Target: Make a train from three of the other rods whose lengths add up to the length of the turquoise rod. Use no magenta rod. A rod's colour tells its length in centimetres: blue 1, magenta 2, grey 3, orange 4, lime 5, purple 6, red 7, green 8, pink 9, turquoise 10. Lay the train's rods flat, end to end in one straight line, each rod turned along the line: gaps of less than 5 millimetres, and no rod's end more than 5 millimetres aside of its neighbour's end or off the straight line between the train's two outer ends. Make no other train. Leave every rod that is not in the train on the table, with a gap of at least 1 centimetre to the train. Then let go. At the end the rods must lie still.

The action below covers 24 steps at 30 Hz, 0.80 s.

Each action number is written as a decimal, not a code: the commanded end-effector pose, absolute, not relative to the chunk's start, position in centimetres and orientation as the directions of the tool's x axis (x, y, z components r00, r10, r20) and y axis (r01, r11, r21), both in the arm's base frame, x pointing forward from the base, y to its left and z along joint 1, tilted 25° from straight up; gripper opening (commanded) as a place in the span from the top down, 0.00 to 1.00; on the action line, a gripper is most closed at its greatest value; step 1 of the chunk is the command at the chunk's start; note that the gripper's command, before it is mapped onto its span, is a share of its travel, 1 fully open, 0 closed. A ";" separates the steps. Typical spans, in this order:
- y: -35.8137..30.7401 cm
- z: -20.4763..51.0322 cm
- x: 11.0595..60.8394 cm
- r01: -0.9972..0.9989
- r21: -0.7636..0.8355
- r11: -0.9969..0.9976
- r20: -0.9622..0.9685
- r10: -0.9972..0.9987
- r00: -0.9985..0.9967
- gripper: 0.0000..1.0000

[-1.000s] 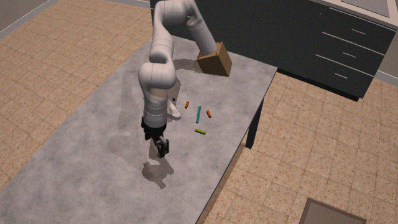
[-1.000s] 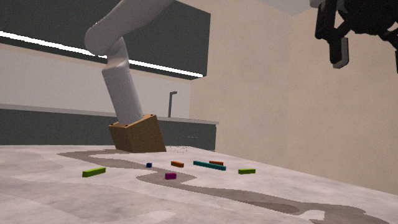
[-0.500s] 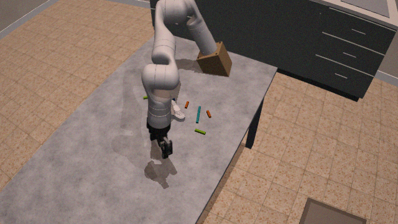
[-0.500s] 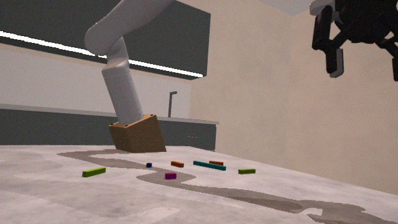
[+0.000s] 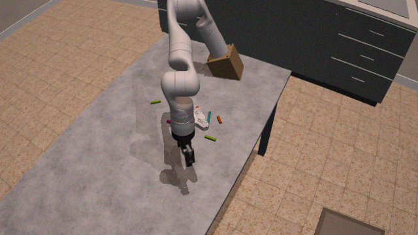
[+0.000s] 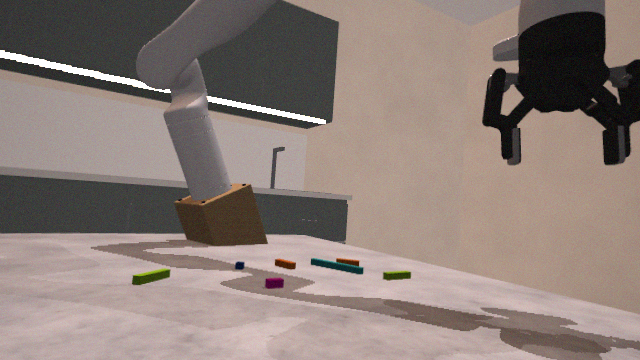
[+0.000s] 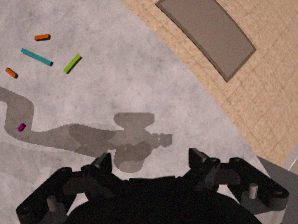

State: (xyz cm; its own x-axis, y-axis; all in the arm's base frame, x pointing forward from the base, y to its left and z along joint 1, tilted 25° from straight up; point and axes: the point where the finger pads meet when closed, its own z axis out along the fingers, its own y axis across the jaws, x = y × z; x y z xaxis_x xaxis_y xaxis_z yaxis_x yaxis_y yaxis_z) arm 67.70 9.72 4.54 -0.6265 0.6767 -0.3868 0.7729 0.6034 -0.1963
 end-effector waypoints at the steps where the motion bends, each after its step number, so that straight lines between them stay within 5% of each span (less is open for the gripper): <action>1: 11.4 3.4 66.2 0.809 -0.155 0.567 -0.372 0.725 -0.580 0.00; 14: 14.6 -1.8 59.3 0.961 -0.044 0.272 -0.301 0.914 -0.273 0.00; 24: 15.9 -5.6 51.2 0.988 0.037 -0.151 -0.235 0.960 0.156 0.00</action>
